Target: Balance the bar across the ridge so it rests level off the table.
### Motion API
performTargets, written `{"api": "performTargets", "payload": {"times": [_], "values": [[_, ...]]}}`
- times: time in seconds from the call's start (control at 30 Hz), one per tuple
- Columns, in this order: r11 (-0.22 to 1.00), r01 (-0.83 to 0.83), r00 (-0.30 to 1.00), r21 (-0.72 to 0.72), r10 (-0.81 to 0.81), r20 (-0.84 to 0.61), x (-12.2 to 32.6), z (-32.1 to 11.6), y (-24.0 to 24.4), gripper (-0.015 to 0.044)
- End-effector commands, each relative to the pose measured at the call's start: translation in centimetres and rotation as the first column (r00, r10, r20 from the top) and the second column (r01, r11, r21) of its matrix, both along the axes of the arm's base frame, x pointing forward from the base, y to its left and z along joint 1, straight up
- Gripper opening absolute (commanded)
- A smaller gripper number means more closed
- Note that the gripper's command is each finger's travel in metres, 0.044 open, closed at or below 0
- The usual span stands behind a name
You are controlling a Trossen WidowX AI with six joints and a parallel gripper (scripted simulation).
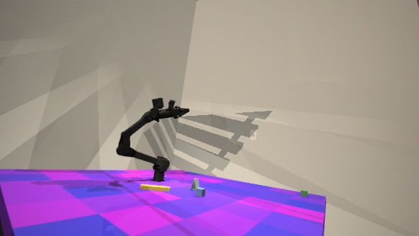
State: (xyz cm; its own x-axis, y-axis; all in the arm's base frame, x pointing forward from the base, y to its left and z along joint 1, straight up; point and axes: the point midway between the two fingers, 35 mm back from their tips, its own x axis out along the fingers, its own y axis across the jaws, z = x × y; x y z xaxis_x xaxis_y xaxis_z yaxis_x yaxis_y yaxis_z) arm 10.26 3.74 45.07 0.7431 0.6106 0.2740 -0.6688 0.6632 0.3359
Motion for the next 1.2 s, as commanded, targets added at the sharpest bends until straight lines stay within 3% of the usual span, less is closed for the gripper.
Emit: {"api": "performTargets", "payload": {"times": [0.0,0.1,0.53,1.17], "values": [[1.000,0.002,1.000,-0.004,-0.002,0.001,0.0,0.0,0.0,0.0374],[0.998,0.035,0.999,-0.053,-0.034,0.016,0.2,-0.2,0.5,0.0315],[0.925,0.204,0.979,-0.320,-0.182,0.096,1.8,-1.7,2.7,0.0315],[0.703,0.360,0.922,-0.614,-0.367,0.121,6.4,-5.3,4.1,0.0315]]}}
